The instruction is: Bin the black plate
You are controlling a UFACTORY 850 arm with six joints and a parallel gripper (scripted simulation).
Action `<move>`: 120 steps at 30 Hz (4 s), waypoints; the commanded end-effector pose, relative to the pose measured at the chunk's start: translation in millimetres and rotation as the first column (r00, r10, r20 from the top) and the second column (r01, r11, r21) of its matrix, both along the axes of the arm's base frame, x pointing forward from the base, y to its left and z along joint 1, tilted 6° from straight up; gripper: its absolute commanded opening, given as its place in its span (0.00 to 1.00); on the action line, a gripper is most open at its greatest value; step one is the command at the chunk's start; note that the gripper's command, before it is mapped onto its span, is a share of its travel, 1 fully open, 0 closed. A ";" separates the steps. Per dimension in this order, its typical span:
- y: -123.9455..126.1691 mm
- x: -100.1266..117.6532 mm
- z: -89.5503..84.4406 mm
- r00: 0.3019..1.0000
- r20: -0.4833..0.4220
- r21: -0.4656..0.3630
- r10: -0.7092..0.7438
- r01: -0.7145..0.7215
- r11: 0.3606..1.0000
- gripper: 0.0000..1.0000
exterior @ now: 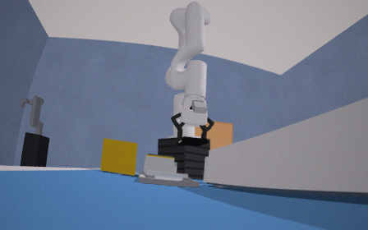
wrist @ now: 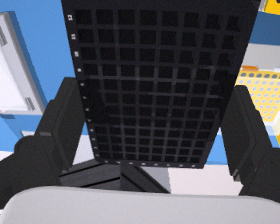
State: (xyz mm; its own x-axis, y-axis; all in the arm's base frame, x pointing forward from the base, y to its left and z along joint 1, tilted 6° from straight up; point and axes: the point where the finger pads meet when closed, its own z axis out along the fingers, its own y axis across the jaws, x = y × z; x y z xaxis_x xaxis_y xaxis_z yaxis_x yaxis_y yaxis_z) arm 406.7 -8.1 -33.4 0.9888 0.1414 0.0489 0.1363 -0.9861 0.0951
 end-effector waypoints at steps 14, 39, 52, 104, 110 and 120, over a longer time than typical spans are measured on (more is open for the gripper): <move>-39.6 -7.0 3.0 1.000 0.008 0.007 0.001 -0.001 1.000 0.00; -99.8 -18.5 7.0 1.000 0.008 0.006 0.001 -0.001 1.000 0.00; -128.6 -24.1 9.0 1.000 0.008 0.006 0.001 -0.001 1.000 0.00; -249.0 -47.2 17.2 1.000 0.008 0.006 0.001 -0.001 1.000 0.00; -259.5 -49.2 17.9 1.000 0.008 0.006 0.001 -0.001 1.000 0.00; -272.5 -51.7 18.8 1.000 0.008 0.006 0.001 -0.001 1.000 0.00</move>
